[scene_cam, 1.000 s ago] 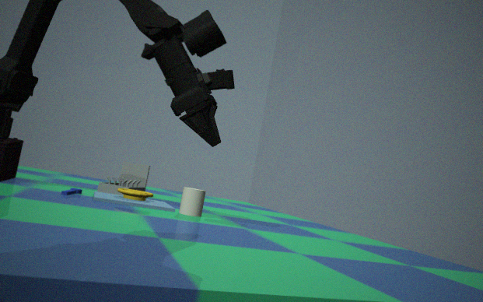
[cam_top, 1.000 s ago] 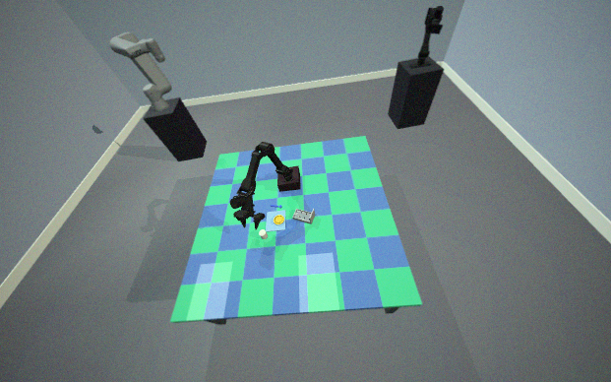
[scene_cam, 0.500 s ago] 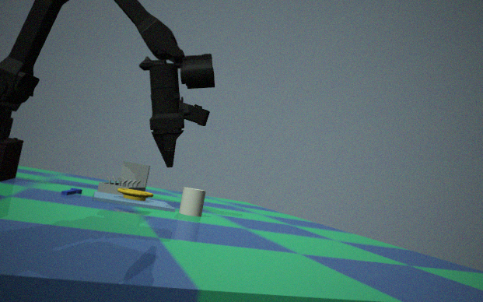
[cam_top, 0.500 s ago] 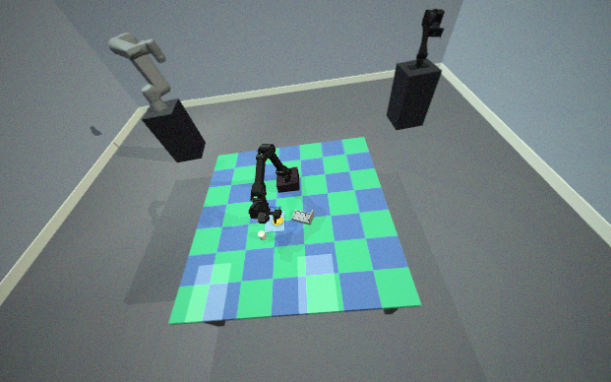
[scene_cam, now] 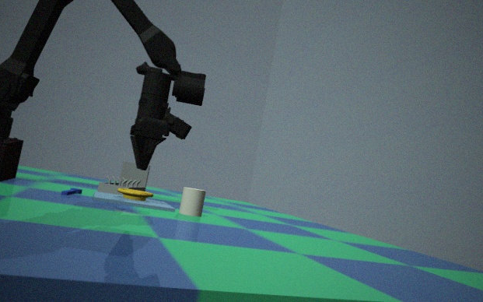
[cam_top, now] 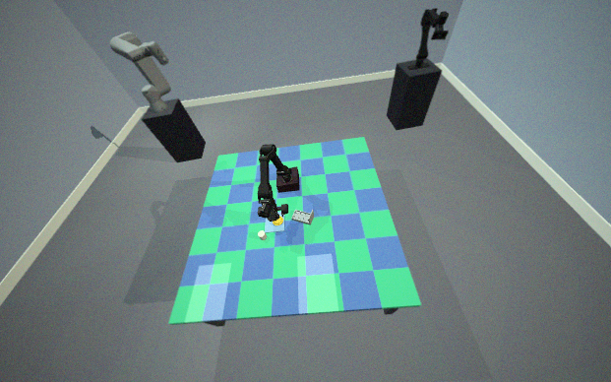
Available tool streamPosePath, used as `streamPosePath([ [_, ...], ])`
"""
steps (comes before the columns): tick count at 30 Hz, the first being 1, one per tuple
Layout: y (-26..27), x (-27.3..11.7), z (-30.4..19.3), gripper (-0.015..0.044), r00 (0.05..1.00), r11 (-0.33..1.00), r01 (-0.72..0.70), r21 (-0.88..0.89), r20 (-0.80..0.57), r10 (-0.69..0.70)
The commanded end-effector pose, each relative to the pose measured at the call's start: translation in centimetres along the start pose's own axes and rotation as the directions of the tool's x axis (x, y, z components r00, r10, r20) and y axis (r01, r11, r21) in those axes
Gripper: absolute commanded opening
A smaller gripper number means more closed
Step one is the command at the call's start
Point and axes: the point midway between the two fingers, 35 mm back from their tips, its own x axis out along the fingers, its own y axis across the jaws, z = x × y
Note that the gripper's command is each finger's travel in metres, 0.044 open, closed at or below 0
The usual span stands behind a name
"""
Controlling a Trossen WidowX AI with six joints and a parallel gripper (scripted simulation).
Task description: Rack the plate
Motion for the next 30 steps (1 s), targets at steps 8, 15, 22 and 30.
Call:
streamPosePath([
  [8, 0.0, 1.5, -0.1, 0.0400, 1.000, 1.000, 0.006, -0.010, -0.013, -0.006],
  [15, 0.0, 2.7, -0.1, 0.0400, 1.000, 1.000, 0.006, -0.010, -0.013, -0.006],
  [22, -0.1, 3.8, -0.1, 0.0400, 1.000, 1.000, 0.006, -0.010, -0.013, -0.007],
  [30, -0.1, 5.1, -0.2, 0.0400, 1.000, 1.000, 0.007, -0.010, -0.014, -0.007],
])
